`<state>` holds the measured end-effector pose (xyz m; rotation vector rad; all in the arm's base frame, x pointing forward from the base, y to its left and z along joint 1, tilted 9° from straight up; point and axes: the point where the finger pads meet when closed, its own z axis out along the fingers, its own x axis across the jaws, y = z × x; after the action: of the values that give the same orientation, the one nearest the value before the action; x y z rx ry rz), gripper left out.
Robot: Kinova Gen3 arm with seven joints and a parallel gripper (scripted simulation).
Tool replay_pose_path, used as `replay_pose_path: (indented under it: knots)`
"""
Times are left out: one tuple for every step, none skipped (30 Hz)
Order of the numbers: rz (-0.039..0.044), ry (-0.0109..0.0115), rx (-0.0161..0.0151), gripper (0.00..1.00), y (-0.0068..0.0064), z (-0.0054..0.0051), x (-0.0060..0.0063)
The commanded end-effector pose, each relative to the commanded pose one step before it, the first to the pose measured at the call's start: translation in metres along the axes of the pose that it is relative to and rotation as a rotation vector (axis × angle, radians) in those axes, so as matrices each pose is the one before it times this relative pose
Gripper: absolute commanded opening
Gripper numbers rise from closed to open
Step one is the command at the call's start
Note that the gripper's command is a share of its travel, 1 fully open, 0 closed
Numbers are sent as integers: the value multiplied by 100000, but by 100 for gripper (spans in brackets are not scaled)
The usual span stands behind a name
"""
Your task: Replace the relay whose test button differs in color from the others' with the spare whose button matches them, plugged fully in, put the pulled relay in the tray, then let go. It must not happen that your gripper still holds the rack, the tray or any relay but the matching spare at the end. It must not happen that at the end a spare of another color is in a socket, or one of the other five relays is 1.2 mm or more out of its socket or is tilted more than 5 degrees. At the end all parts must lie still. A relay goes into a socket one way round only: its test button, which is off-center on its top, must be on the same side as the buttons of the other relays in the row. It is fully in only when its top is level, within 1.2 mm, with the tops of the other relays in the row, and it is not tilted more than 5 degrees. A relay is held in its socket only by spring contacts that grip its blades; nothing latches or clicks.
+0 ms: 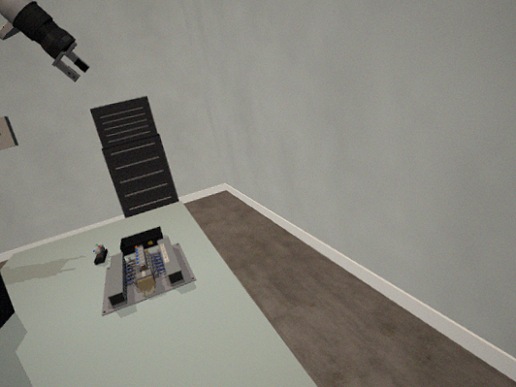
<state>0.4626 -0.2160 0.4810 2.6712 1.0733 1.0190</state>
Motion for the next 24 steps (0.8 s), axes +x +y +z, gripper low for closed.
replay_pose_path:
  knots:
    - [2, 5, -180, 100, 37, -45, -63]
    - [5, -2, 0, 100, -1, 6, -43]
    - [5, -2, 0, 100, -1, 6, -43]
    - [5, -2, 0, 100, -1, 6, -43]
    - [5, -2, 0, 100, -1, 6, -43]
    - [5, -2, 0, 100, -1, 6, -43]
    - [5, -2, 0, 100, -1, 6, -43]
    - [5, -2, 0, 100, -1, 6, -43]
    - [5, -2, 0, 100, -1, 6, -43]
    - [5, -2, 0, 100, -1, 6, -43]
    - [5, -2, 0, 100, -1, 6, -43]
    - [5, -2, 0, 100, -1, 6, -43]
    - [5, -2, 0, 100, -1, 6, -43]
    - [0, 0, 0, 100, 0, 0, 0]
    - [0, 0, 0, 100, 0, 0, 0]
    - [-109, 47, 37, 100, -11, 17, 41]
    - [8, -3, -3, 100, 1, 1, -26]
    - [8, -3, -3, 100, 1, 1, -26]
    - [8, -3, -3, 100, 1, 1, -26]
    - [8, -3, -3, 100, 1, 1, -26]
    - [8, -3, -3, 100, 1, 1, -26]
    - [8, -3, -3, 100, 1, 1, -26]
    - [8, -3, -3, 100, 1, 1, -26]
    - [8, -3, -3, 100, 1, 1, -26]
